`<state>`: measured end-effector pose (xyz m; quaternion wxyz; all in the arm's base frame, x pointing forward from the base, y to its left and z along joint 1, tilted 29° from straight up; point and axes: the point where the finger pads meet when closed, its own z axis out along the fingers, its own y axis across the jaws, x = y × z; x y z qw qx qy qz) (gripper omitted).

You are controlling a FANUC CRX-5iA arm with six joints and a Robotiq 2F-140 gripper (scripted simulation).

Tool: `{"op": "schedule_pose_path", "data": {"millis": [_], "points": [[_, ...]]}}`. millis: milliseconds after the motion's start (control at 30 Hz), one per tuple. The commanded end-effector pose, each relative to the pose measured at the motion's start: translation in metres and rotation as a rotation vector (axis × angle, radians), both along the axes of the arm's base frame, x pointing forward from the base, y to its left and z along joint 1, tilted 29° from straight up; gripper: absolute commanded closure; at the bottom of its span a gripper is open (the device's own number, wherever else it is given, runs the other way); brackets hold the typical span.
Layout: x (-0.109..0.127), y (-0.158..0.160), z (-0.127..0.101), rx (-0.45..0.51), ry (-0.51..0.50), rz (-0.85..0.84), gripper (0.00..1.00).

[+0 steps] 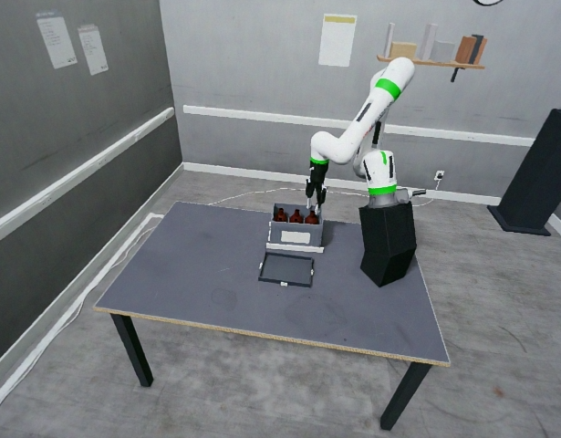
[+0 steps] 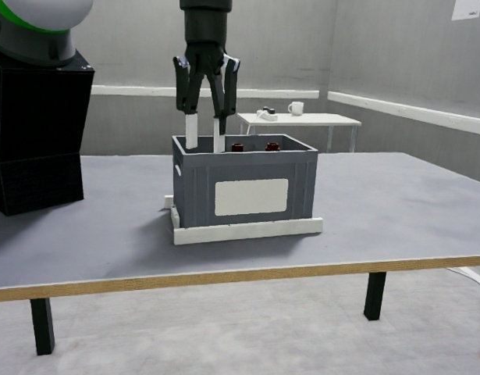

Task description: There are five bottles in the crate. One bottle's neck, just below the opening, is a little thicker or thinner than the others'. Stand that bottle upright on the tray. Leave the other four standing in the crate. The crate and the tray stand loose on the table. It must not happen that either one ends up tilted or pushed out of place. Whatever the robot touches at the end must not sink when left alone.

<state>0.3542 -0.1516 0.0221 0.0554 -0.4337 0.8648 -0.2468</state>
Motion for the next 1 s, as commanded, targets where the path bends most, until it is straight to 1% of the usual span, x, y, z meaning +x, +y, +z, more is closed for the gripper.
{"op": "schedule_pose_path", "data": {"millis": [0,633,967], "points": [[0.002,-0.001,-0.003,0.0,-0.001,0.0,0.56],[0.008,-0.009,-0.021,0.0,-0.001,0.0,0.56],[0.01,-0.011,-0.025,0.0,-0.001,0.0,0.56]]}}
